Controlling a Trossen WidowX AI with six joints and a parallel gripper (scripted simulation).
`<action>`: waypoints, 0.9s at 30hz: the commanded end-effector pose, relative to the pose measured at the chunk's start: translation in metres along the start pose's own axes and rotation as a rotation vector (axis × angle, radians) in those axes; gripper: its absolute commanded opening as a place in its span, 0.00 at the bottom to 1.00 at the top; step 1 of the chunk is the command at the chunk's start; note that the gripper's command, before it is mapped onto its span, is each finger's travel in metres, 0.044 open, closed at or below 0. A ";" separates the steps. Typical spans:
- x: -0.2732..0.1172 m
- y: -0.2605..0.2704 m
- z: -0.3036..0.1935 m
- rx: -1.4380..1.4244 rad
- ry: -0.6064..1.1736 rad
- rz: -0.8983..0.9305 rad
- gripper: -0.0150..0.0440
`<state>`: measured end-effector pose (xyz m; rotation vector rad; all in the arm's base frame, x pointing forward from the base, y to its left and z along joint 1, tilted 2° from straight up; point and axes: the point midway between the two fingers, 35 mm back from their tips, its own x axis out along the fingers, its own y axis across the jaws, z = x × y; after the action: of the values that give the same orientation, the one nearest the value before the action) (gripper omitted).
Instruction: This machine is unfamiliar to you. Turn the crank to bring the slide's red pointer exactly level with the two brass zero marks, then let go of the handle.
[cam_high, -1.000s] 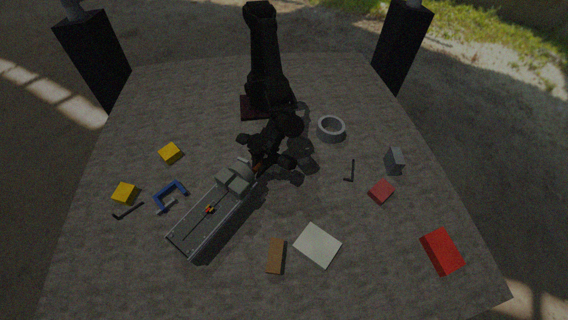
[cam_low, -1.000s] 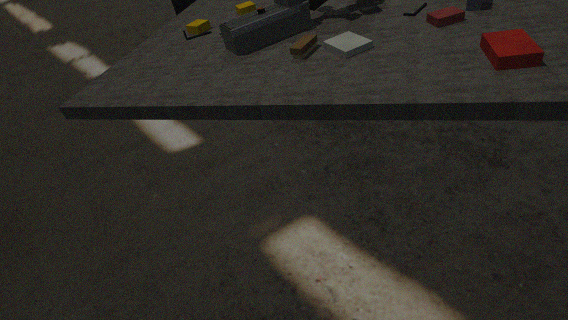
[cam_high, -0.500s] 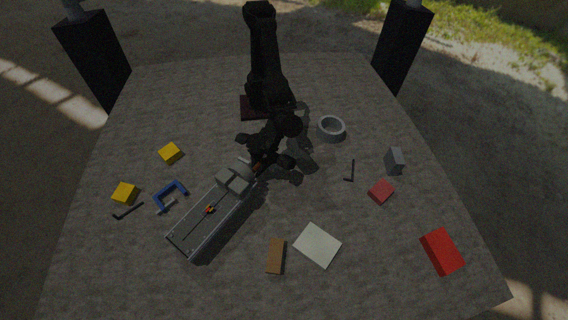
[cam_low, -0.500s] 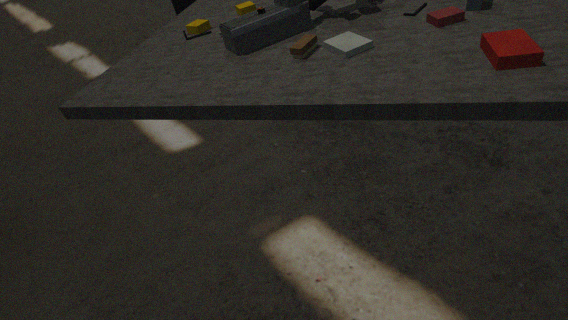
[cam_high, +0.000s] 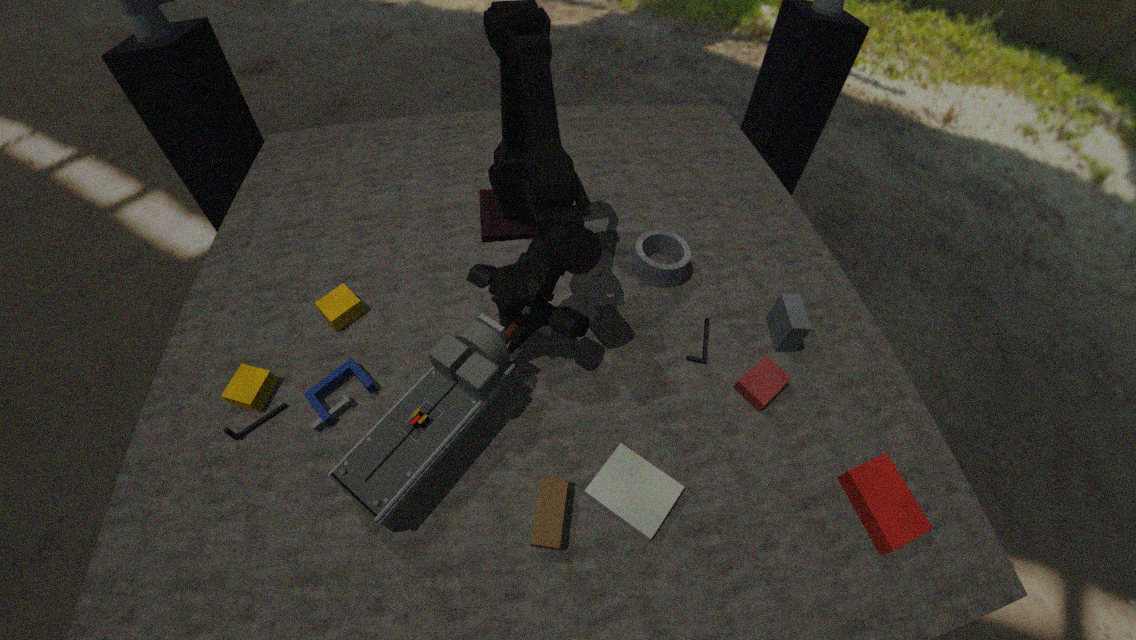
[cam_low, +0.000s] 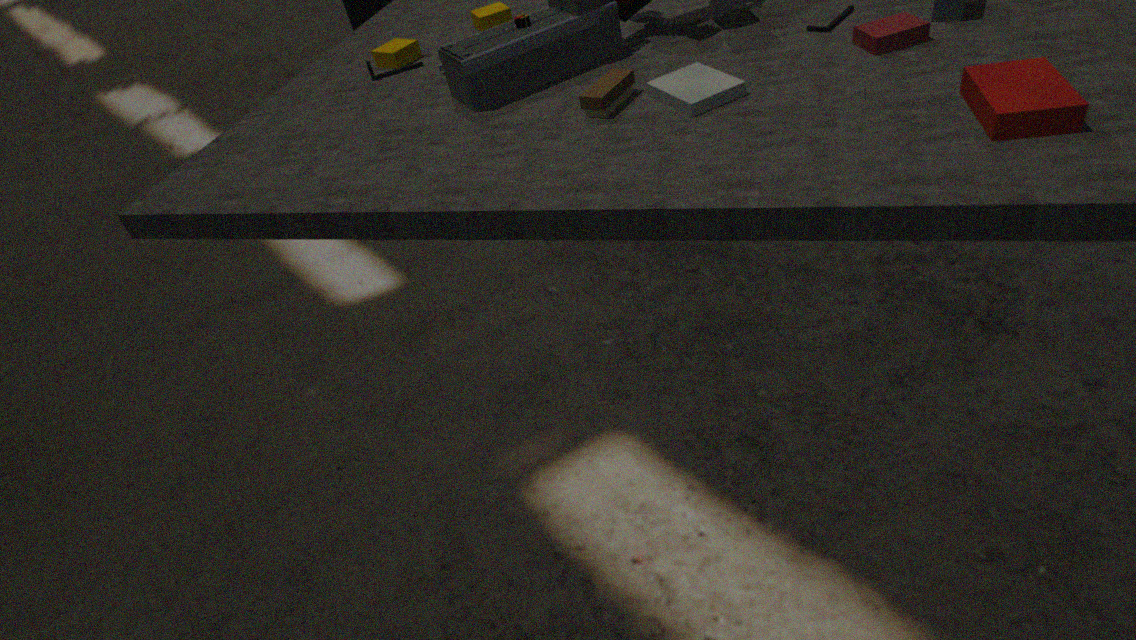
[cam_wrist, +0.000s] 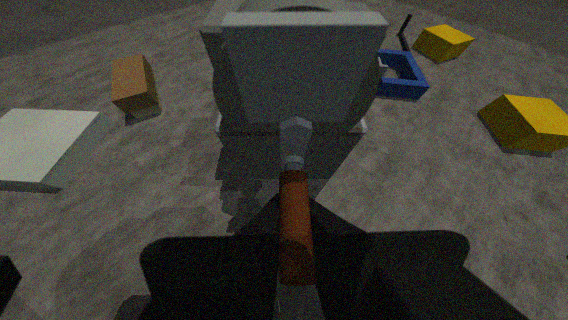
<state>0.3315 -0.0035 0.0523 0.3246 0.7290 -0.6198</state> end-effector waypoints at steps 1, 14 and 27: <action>0.000 -0.009 0.000 -0.001 -0.004 -0.019 0.25; -0.003 -0.016 0.003 -0.001 -0.004 -0.020 0.25; -0.010 -0.025 0.010 -0.002 -0.004 -0.020 0.25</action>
<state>0.3194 -0.0186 0.0597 0.3190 0.7362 -0.6288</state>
